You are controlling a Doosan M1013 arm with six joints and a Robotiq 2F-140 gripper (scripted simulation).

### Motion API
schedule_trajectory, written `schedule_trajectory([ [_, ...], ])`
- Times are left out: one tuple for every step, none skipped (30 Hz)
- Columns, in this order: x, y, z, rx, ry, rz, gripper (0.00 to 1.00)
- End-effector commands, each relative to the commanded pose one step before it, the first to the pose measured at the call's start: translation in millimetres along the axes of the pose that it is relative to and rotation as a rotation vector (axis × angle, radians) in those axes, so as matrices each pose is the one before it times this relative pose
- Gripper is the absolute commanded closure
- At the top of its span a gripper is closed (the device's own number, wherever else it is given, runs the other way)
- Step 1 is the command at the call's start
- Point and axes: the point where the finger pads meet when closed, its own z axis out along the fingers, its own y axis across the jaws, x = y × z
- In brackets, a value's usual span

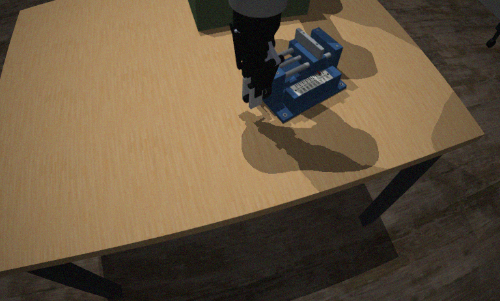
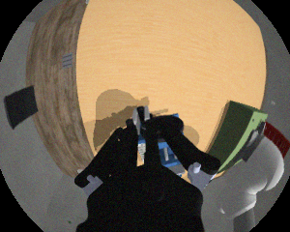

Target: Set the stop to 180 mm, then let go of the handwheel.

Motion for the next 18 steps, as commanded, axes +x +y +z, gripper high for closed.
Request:
schedule_trajectory([
  [-0.05, -0.23, -4.09, -0.00049, 0.00007, -0.00080, 0.96],
  [0.00, 0.00, 0.00, 0.00000, 0.00000, 0.00000, 0.96],
  [0.00, 0.03, -2.13, 0.00000, 0.00000, 0.00000, 0.96],
  [0.00, 0.07, -2.10, 0.00000, 0.00000, 0.00000, 0.96],
  [0.00, 0.36, -1.90, 0.00000, 0.00000, 0.00000, 0.96],
  [0.00, 0.36, -1.89, 0.00000, 0.00000, 0.00000, 0.96],
  [0.00, 0.37, -1.88, 0.00000, 0.00000, 0.00000, 0.96],
  [0.00, 0.60, -1.71, 0.00000, 0.00000, 0.00000, 0.96],
  [0.00, 0.64, -1.68, 0.00000, 0.00000, 0.00000, 0.96],
  [0.00, 0.64, -1.67, 0.00000, 0.00000, 0.00000, 0.96],
  [0.00, 0.74, -1.59, 0.00000, 0.00000, 0.00000, 0.96],
  [0.00, 0.88, -1.48, 0.00000, 0.00000, 0.00000, 0.96],
  [0.00, 0.88, -1.47, 0.00000, 0.00000, 0.00000, 0.96],
  [0.00, 0.88, -1.46, 0.00000, 0.00000, 0.00000, 0.96],
  [0.00, 1.06, -1.32, 0.00000, 0.00000, 0.00000, 0.96],
  [0.00, 1.10, -1.28, 0.00000, 0.00000, 0.00000, 0.96],
  [0.00, 1.10, -1.27, 0.00000, 0.00000, 0.00000, 0.96],
  [0.00, 0.00, 0.00, 0.00000, 0.00000, 0.00000, 0.96],
])
